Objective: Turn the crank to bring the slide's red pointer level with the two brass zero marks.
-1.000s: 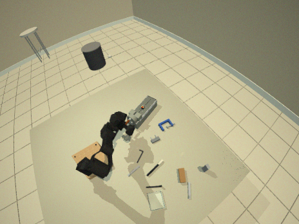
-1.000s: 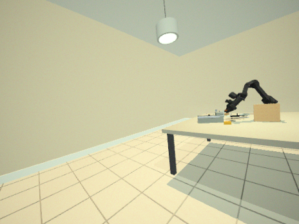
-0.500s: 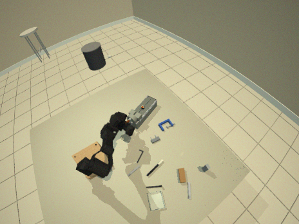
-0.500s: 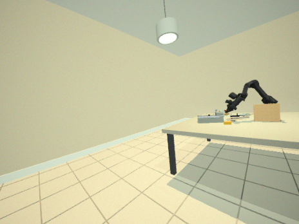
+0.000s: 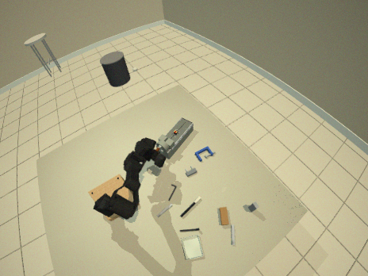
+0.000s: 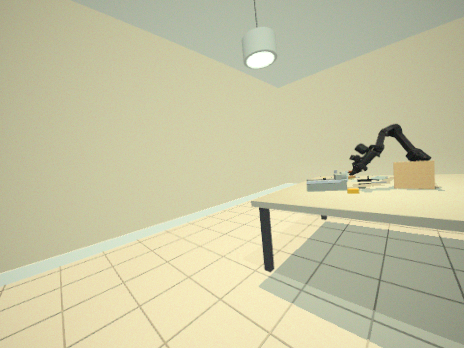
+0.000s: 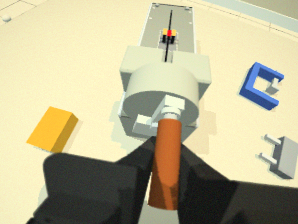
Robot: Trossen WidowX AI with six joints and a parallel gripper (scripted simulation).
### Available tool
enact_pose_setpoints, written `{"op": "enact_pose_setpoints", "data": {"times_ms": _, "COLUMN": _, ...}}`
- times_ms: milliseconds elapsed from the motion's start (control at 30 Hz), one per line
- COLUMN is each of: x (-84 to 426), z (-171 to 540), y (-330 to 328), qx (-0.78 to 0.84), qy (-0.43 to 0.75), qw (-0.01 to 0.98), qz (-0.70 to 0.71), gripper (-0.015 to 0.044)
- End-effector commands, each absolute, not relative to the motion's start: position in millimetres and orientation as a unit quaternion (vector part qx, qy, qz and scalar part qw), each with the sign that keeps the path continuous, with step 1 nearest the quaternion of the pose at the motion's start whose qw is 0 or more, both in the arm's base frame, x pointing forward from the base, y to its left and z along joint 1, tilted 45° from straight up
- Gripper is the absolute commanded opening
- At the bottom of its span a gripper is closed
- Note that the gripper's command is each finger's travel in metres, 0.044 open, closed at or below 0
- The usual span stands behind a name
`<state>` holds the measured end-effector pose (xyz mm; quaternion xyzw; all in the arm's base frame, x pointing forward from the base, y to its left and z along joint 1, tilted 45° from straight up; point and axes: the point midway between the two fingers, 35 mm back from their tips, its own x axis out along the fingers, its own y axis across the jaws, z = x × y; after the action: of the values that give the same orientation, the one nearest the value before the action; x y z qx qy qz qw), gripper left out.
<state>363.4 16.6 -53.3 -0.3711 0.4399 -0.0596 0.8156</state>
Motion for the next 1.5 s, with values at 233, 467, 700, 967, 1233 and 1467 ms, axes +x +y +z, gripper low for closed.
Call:
{"op": "enact_pose_setpoints", "data": {"times_ms": 233, "x": 365, "z": -51, "y": 13, "qx": -0.373, "qy": 0.44, "qw": 0.815, "qz": -0.059, "gripper": 0.0}}
{"op": "enact_pose_setpoints", "data": {"times_ms": 467, "x": 366, "z": -49, "y": 9, "qx": -0.373, "qy": 0.44, "qw": 0.815, "qz": -0.059, "gripper": 0.0}}
{"op": "enact_pose_setpoints", "data": {"times_ms": 700, "x": 366, "z": -47, "y": 6, "qx": -0.373, "qy": 0.44, "qw": 0.815, "qz": -0.059, "gripper": 0.0}}
{"op": "enact_pose_setpoints", "data": {"times_ms": 967, "x": 367, "z": -47, "y": 2, "qx": -0.373, "qy": 0.44, "qw": 0.815, "qz": -0.059, "gripper": 0.0}}
{"op": "enact_pose_setpoints", "data": {"times_ms": 1233, "x": 367, "z": -48, "y": -1, "qx": -0.373, "qy": 0.44, "qw": 0.815, "qz": -0.059, "gripper": 0.0}}
{"op": "enact_pose_setpoints", "data": {"times_ms": 1467, "x": 367, "z": -48, "y": -5, "qx": -0.373, "qy": 0.44, "qw": 0.815, "qz": -0.059, "gripper": 0.0}}
